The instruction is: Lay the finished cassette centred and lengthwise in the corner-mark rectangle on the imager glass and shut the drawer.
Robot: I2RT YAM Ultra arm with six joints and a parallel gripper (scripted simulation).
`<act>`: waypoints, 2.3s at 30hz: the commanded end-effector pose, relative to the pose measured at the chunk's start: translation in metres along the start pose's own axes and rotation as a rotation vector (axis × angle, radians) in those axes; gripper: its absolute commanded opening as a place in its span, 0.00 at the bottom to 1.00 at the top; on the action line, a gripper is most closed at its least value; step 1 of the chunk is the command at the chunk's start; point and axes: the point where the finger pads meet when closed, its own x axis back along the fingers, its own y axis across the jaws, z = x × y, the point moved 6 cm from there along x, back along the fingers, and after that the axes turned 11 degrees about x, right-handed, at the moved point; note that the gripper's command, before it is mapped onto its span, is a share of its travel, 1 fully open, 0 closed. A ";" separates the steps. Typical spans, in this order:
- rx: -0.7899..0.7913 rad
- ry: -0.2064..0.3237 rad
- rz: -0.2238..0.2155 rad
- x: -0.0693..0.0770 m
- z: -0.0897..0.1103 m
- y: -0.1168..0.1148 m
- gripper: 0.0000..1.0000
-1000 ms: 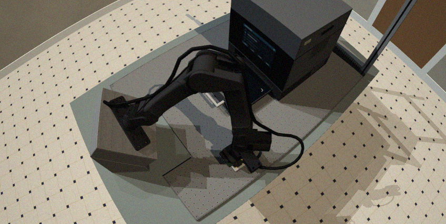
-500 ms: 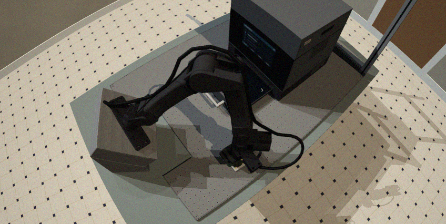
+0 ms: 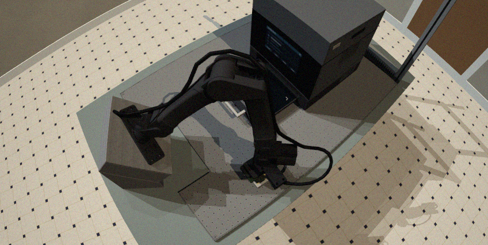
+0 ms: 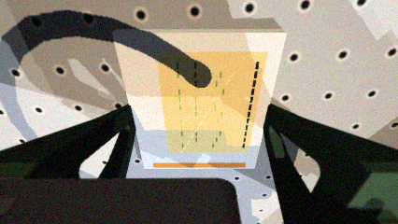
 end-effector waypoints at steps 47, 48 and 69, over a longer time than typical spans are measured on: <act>-0.002 -0.013 0.002 0.036 0.003 -0.006 0.00; -0.002 -0.013 0.002 0.037 0.003 -0.006 0.00; 0.003 -0.031 -0.011 0.063 -0.003 0.000 0.00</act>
